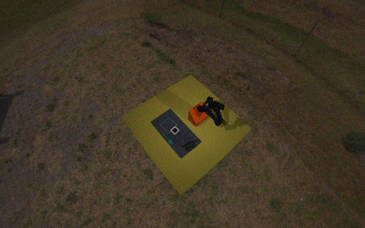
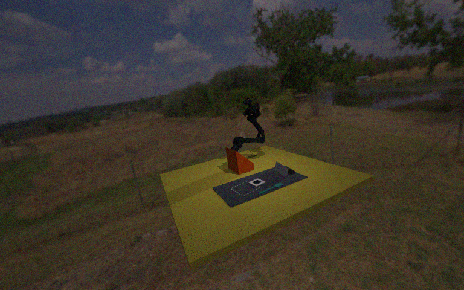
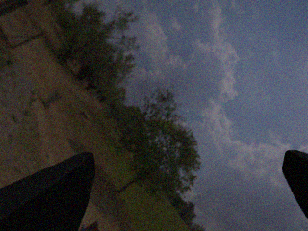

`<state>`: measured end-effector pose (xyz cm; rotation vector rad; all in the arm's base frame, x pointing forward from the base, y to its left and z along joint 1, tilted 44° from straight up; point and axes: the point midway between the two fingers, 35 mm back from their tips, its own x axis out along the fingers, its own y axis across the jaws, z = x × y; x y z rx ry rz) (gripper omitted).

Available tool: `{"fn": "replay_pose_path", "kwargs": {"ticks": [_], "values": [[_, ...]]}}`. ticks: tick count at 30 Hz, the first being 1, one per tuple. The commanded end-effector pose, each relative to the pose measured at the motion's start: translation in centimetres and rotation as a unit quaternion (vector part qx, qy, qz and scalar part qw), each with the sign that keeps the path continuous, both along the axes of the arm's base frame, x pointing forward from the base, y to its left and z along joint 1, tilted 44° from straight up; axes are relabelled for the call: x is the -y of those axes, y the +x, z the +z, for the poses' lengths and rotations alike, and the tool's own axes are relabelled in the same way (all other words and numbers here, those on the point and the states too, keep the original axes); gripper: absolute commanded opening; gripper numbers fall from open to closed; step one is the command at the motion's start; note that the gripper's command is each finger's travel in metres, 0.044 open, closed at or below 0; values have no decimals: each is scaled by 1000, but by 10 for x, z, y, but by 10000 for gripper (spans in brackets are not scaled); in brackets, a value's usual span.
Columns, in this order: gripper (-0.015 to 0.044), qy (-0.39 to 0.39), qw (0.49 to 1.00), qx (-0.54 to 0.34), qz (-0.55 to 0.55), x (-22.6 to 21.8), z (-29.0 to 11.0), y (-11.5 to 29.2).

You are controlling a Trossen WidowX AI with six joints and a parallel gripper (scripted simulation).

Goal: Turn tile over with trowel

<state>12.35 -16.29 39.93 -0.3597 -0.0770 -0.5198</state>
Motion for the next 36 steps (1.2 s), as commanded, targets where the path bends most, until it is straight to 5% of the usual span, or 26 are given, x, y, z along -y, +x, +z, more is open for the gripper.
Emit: {"fn": "replay_pose_path", "kwargs": {"ticks": [1,12,36], "values": [[374,1,1000,1,0,0,0,0],[100,104,993,46,38,18,2,18],[100,445,877,65,170,40,-6,108]]}}
